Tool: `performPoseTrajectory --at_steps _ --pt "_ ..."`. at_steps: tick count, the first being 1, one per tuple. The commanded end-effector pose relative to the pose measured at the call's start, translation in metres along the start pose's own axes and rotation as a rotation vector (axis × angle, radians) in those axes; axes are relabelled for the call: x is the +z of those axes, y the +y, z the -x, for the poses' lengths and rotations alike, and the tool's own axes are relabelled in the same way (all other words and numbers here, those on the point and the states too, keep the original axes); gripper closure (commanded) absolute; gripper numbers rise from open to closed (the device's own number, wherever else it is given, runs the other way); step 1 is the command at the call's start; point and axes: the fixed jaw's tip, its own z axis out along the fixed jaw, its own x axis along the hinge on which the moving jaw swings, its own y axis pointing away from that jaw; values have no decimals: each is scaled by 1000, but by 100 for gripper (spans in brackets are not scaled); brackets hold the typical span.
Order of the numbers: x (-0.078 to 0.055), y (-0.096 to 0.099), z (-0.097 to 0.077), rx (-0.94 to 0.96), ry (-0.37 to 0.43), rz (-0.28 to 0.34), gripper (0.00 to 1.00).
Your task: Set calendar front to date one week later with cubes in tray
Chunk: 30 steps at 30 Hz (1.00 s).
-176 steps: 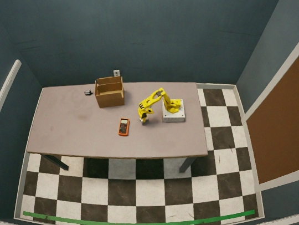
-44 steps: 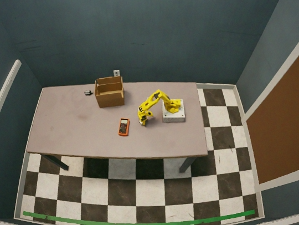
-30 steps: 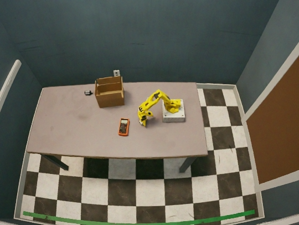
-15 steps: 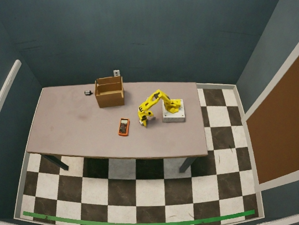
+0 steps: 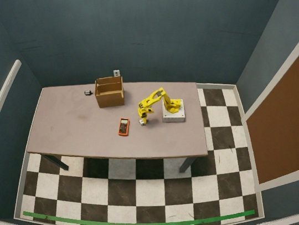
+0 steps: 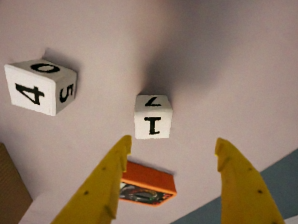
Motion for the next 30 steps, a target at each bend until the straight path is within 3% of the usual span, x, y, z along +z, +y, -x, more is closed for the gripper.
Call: performPoseTrajectory --at_steps 1,30 --pt "-14 1 -2 -4 20 -1 64" --pt "-19 1 -3 -4 29 0 64"
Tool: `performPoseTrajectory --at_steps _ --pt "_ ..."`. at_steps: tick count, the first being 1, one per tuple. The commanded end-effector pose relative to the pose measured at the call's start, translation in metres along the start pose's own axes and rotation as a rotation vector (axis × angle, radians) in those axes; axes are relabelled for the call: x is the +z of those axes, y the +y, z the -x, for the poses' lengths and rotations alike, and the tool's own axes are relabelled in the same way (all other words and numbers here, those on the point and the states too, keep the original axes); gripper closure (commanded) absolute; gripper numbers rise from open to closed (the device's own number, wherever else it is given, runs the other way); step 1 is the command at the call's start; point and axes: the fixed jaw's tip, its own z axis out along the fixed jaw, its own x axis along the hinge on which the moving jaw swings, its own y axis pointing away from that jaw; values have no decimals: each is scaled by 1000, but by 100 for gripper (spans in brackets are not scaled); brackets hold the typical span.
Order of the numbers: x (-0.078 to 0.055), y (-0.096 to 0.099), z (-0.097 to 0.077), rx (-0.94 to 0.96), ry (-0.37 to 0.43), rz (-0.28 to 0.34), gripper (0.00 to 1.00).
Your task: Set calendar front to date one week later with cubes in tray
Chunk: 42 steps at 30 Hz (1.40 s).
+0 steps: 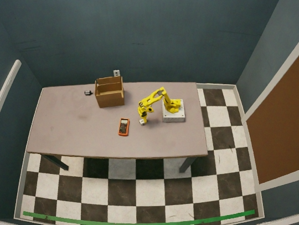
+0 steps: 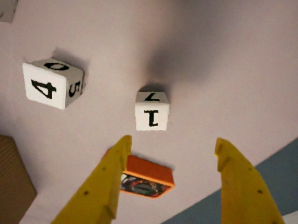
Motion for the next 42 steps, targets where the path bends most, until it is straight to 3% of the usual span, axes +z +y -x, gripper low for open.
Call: performPoseTrajectory --at_steps 1,6,11,13,18,22,26,42 --pt "-8 1 -5 -3 37 0 64" --pt "-25 2 -13 -3 125 4 64" --pt "-56 2 -24 -3 269 11 65" --pt "-56 2 -24 -3 269 11 65" --pt "-87 3 -31 -3 414 17 65" --pt "-104 3 -32 -3 490 20 65" --pt "-110 3 -33 -3 518 22 65" --pt "-110 3 -33 16 519 16 65"
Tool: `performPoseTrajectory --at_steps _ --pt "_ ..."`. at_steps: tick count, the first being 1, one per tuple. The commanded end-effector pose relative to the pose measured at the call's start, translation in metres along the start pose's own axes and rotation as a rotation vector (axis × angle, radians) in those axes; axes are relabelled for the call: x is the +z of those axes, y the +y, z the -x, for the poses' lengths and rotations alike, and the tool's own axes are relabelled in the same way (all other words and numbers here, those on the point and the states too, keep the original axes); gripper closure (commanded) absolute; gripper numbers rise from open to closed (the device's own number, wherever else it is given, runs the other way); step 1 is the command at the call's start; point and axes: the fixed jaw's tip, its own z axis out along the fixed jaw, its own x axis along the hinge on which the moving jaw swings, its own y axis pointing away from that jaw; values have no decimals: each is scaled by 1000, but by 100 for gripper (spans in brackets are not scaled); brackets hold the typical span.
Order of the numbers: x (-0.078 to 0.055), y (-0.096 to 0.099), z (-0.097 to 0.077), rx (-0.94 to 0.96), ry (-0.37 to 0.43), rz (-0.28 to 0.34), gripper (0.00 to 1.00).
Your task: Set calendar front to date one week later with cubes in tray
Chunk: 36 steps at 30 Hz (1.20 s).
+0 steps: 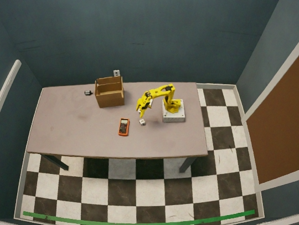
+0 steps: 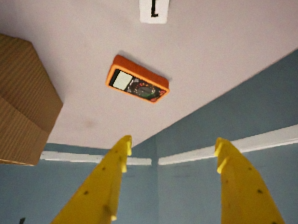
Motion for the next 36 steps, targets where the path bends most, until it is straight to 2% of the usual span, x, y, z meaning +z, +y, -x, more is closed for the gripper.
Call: performPoseTrajectory --at_steps 1,22,36 --pt "-5 1 -3 20 21 2 65" --pt "-4 -1 -2 237 21 -4 65" --pt "-1 -6 -1 622 18 -15 65"
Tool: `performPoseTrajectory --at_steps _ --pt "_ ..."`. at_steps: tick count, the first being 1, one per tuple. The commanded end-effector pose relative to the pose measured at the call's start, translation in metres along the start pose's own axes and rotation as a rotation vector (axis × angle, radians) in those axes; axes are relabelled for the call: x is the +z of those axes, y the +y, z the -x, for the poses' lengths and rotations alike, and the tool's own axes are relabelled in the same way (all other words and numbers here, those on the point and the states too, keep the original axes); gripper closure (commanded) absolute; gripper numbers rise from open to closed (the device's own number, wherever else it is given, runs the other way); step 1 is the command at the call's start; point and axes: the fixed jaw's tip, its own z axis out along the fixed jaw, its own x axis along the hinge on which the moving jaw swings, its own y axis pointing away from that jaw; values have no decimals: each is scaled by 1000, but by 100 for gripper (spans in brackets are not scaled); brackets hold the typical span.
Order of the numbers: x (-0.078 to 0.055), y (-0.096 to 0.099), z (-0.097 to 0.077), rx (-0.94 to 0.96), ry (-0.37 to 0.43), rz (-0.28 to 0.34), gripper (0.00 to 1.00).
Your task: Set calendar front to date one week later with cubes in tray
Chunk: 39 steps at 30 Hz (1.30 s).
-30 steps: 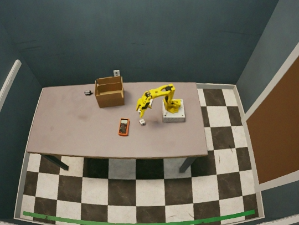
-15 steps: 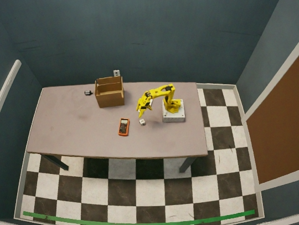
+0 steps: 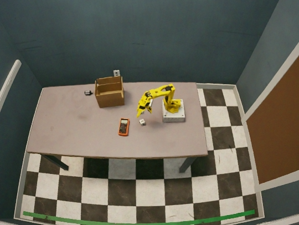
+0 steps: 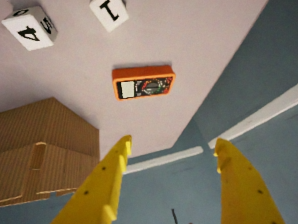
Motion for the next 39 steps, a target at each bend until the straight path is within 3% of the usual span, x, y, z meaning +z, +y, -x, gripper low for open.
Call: performPoseTrajectory --at_steps 1,3,18,20,35,39 --pt "0 -4 -1 128 9 -13 65" --pt "0 -4 -1 128 9 -13 65" --pt "4 -12 5 715 -4 -23 65" --pt "4 -12 5 715 -4 -23 65" --pt "7 -23 9 1365 -24 -26 65" --pt "8 -24 10 1450 -27 -26 65"
